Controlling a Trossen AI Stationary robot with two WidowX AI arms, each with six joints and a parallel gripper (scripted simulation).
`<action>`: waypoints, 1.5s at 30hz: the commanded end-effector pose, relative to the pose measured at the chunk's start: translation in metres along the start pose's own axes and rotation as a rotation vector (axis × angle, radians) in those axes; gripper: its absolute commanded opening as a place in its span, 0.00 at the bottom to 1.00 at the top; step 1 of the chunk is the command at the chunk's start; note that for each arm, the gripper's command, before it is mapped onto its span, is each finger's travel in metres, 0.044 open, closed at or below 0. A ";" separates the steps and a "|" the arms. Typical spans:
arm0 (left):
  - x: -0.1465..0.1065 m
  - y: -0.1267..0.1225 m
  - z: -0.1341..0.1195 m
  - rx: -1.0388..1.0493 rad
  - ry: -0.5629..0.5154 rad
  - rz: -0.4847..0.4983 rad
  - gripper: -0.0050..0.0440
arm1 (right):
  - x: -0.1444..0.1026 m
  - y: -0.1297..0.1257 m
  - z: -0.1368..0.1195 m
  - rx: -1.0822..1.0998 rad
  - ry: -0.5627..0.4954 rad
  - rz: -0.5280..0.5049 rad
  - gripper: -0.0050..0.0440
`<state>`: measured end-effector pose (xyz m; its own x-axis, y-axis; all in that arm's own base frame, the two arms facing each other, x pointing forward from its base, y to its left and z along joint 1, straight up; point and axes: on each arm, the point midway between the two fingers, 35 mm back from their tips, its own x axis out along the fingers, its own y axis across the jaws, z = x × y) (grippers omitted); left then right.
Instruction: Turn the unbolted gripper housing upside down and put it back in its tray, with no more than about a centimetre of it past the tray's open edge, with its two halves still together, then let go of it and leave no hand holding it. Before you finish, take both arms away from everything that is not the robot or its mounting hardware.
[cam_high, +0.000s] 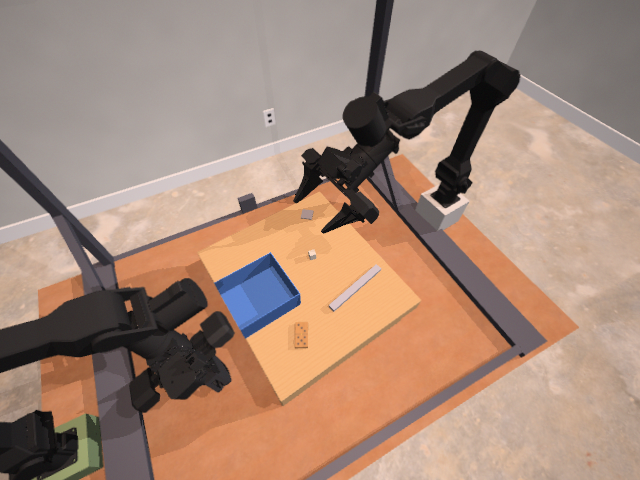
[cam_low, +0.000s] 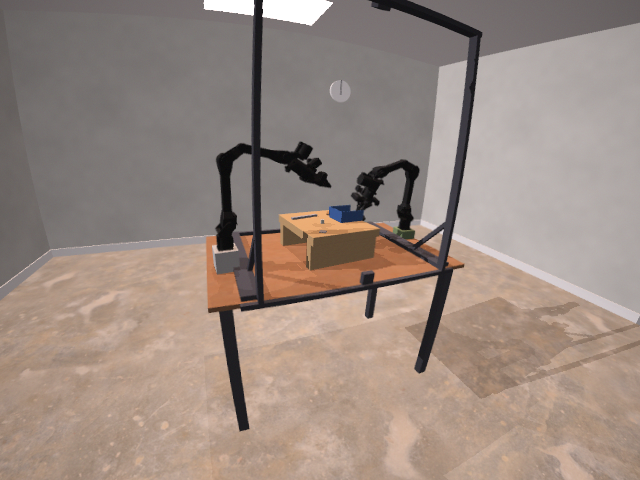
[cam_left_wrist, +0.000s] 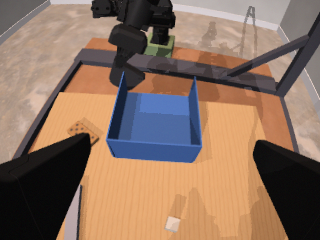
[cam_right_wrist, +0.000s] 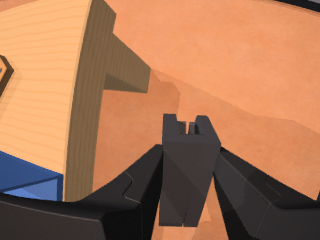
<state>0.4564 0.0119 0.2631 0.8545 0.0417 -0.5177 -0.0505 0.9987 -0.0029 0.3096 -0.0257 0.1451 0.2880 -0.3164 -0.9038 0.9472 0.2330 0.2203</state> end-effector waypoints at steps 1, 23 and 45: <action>-0.007 0.000 0.008 0.005 -0.022 -0.003 1.00 | -0.009 0.004 -0.001 0.014 -0.003 0.015 0.33; -0.007 0.000 0.008 0.005 -0.022 -0.003 1.00 | -0.011 0.001 -0.012 0.016 0.010 -0.022 0.33; -0.007 0.000 0.008 0.005 -0.022 -0.003 1.00 | -0.016 -0.003 -0.027 0.020 0.023 -0.077 0.33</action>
<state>0.4564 0.0119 0.2631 0.8545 0.0417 -0.5177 -0.0505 0.9987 -0.0029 0.2960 -0.0007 0.1399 0.1927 -0.3128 -0.9300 0.9711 0.1970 0.1350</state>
